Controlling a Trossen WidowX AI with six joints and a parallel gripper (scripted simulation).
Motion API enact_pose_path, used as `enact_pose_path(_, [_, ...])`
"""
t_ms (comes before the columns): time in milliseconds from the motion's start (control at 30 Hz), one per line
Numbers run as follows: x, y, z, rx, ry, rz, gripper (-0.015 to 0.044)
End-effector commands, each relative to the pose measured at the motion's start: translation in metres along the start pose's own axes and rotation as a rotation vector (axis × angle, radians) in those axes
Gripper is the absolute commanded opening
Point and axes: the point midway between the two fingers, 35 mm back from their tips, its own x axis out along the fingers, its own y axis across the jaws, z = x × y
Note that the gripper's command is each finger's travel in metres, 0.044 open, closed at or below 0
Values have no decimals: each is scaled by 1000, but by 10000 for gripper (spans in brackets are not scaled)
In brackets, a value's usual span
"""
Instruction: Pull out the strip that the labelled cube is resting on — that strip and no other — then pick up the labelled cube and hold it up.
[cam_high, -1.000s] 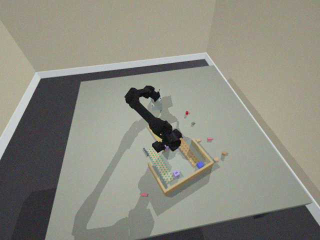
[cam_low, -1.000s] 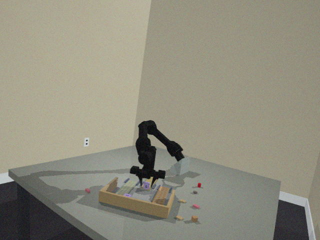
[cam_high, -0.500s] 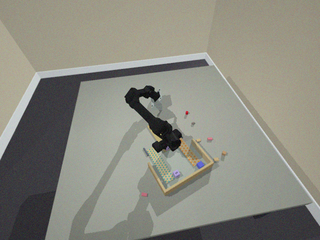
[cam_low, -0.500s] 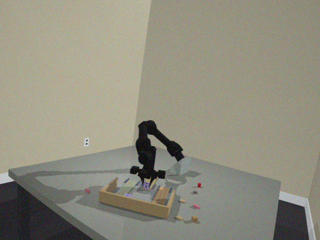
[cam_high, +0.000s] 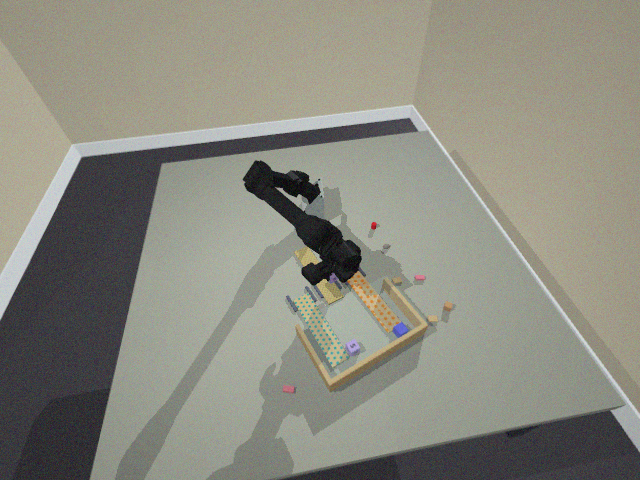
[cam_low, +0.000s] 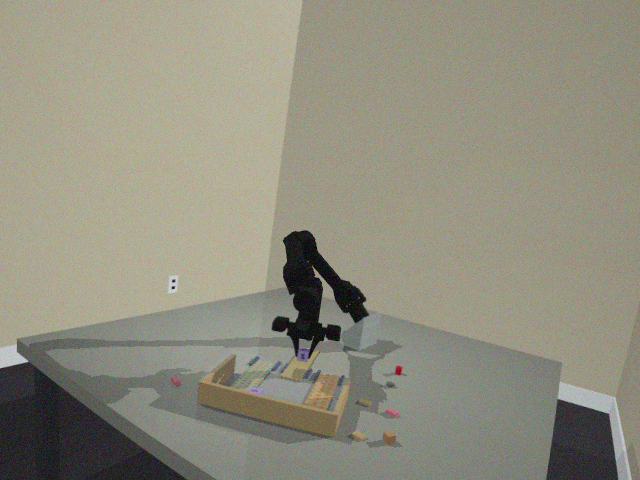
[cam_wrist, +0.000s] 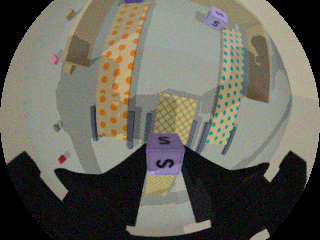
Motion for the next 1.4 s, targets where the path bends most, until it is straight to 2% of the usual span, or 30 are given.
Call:
enact_pose_path(0, [-6, 8, -14, -3, 9, 4, 0])
enact_pose_path(767, [-7, 33, -60, -5, 10, 5, 0])
enact_pose_path(1033, [-42, 33, -60, -5, 10, 7, 0])
enact_pose_path(1367, [-43, 33, -60, -5, 10, 7, 0])
